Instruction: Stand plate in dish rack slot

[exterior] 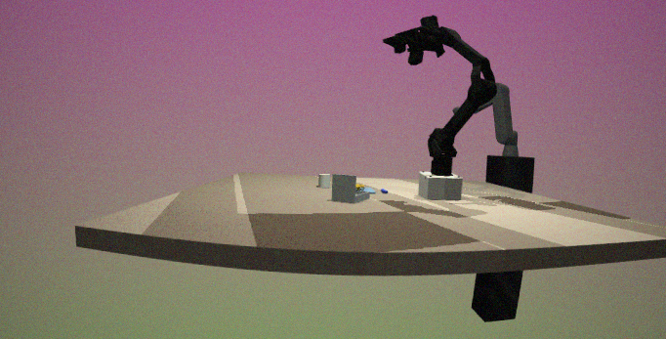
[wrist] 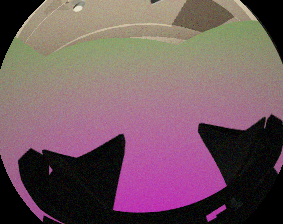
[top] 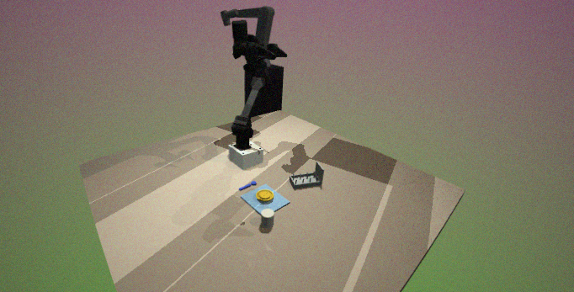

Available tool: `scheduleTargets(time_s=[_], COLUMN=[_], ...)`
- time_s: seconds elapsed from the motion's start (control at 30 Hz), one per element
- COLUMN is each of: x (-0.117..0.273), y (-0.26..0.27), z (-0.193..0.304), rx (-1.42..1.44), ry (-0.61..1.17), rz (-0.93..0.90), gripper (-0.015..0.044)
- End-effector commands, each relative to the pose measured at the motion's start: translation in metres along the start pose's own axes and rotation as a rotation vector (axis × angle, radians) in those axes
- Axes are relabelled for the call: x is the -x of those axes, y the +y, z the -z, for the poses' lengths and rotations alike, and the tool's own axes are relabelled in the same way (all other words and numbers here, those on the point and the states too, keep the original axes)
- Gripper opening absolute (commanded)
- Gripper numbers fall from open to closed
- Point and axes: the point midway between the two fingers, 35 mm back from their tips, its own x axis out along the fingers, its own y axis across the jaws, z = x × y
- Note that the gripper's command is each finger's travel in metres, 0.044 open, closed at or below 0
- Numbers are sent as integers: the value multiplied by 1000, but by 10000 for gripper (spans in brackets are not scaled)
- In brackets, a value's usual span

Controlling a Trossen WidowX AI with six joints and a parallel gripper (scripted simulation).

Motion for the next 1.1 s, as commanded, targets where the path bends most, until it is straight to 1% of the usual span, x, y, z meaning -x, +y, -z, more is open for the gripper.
scheduleTargets(time_s=[0.0, 0.63, 1.07], x=[0, -22, -42], y=[1, 67, 103], z=[0, -41, -78], rx=[3, 305, 542], ry=[-1, -138, -265], rz=[-1, -61, -30], gripper=[400, 400, 400])
